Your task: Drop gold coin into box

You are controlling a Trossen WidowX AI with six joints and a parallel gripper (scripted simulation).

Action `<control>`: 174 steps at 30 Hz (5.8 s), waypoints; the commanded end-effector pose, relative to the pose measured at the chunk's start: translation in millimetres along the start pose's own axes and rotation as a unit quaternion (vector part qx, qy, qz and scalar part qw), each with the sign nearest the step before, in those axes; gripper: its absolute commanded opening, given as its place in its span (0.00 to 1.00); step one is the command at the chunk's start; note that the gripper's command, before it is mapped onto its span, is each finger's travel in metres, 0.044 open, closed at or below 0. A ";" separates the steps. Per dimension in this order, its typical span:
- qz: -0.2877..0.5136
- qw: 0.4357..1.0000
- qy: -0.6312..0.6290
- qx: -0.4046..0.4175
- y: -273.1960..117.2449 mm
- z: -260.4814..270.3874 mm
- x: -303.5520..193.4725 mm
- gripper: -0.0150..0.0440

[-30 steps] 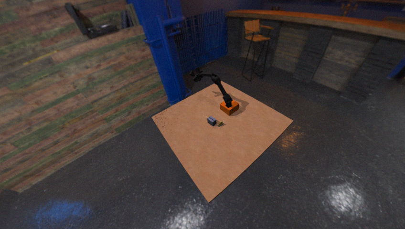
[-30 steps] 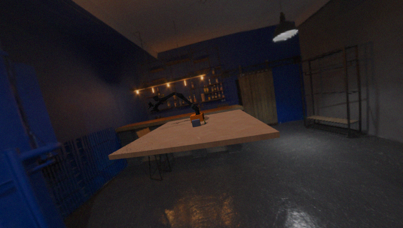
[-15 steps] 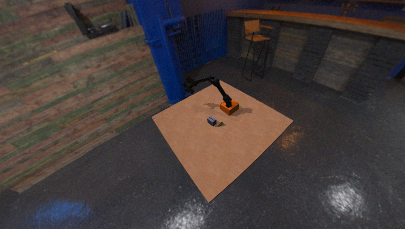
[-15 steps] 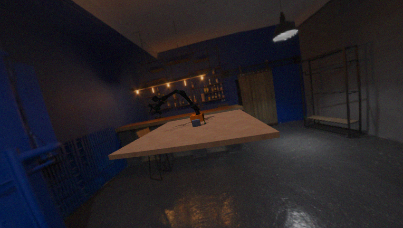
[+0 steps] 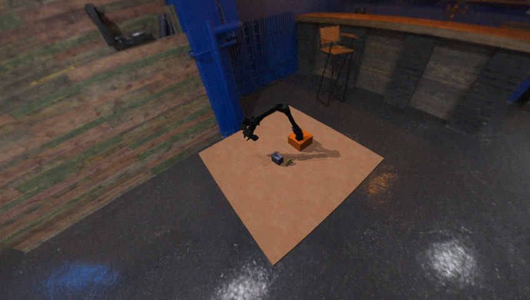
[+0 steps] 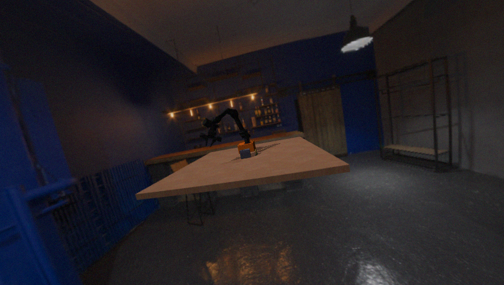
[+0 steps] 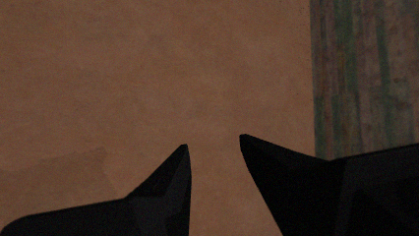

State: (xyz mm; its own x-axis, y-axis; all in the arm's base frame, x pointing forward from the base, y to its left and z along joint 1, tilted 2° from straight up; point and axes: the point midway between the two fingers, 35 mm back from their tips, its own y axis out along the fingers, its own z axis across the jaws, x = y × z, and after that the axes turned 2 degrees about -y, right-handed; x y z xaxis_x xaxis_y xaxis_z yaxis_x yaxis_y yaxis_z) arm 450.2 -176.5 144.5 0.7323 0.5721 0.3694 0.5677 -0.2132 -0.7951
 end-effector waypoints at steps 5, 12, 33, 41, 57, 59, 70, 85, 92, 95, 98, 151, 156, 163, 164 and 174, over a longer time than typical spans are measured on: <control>0.017 0.992 0.074 0.104 -25.2 125.9 45.6 0.53; 0.075 0.973 0.127 0.179 -65.2 240.2 49.6 0.53; 0.219 0.936 0.185 0.202 -115.9 398.6 -29.2 0.53; 0.219 0.936 0.185 0.202 -104.2 405.9 -35.6 0.53; 0.219 0.936 0.185 0.202 -84.3 417.0 -42.4 0.53; 0.219 0.936 0.185 0.202 -81.6 418.5 -43.4 0.53; 0.219 0.936 0.185 0.202 -67.5 426.5 -50.1 0.53; 0.219 0.936 0.185 0.202 -53.6 434.4 -58.1 0.44; 0.219 0.936 0.185 0.202 -53.6 434.4 -58.1 0.25; 0.219 0.936 0.185 0.202 -53.6 434.4 -58.1 0.25; 0.219 0.936 0.185 0.202 -53.6 434.4 -58.1 0.25; 0.249 0.894 0.335 0.164 -131.4 390.3 -24.1 0.25; 0.262 0.862 0.410 0.142 -131.1 389.9 -23.6 0.25; 0.277 0.806 0.511 0.110 -130.6 389.5 -22.8 0.25; 0.279 0.798 0.525 0.105 -130.5 389.5 -22.7 0.25; 0.293 0.696 0.653 0.056 -129.9 388.8 -21.7 0.25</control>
State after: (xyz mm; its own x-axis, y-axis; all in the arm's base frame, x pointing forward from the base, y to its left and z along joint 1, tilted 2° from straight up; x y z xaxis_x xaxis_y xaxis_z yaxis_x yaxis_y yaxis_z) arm 214.0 147.3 52.8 0.6568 -0.7534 0.0324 0.0497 0.0004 -0.9988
